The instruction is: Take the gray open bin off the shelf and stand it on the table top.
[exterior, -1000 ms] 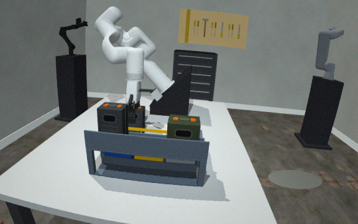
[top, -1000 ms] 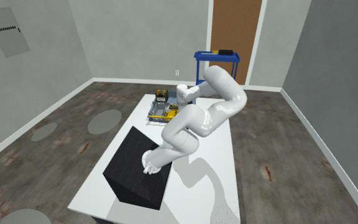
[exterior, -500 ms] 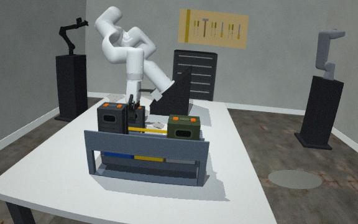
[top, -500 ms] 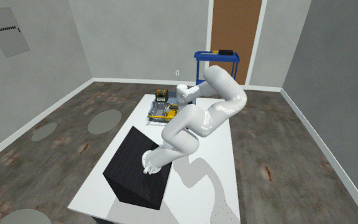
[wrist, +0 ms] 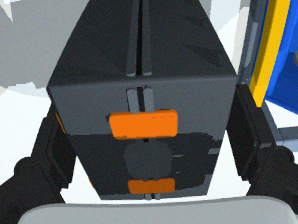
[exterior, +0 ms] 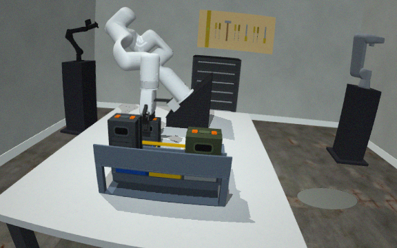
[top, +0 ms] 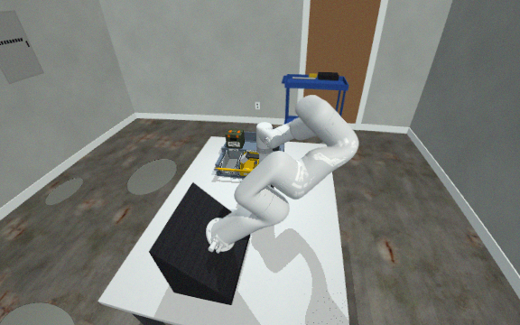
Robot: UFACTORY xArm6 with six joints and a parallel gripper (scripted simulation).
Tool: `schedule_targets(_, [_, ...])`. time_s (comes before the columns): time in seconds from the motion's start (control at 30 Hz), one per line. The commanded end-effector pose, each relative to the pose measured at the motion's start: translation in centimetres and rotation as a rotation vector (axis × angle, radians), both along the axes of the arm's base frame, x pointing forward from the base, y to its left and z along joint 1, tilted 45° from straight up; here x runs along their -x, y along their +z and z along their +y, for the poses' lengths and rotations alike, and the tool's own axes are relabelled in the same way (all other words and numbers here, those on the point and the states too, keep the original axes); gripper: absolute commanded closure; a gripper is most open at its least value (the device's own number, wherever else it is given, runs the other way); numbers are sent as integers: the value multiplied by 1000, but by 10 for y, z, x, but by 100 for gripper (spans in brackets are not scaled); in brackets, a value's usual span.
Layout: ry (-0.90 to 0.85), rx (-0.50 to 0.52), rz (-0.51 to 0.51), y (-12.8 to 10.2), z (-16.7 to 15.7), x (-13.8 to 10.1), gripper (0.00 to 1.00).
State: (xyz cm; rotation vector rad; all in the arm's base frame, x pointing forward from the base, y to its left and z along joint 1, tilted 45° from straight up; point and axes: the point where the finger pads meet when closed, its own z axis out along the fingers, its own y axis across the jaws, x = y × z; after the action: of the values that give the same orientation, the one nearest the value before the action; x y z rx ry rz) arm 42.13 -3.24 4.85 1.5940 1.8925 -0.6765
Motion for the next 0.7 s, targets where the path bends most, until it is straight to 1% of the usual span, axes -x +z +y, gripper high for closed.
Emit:
schedule_targets(0.0, [1,-1,-3,1,1,-1,0])
schedule_targets(0.3, [1,-1,-3,1,1,-1,0])
schedule_targets(0.47, [1,-1,-3,40,39,5,0])
schedule_targets(0.67, [1,-1,-3,40,39,5,0])
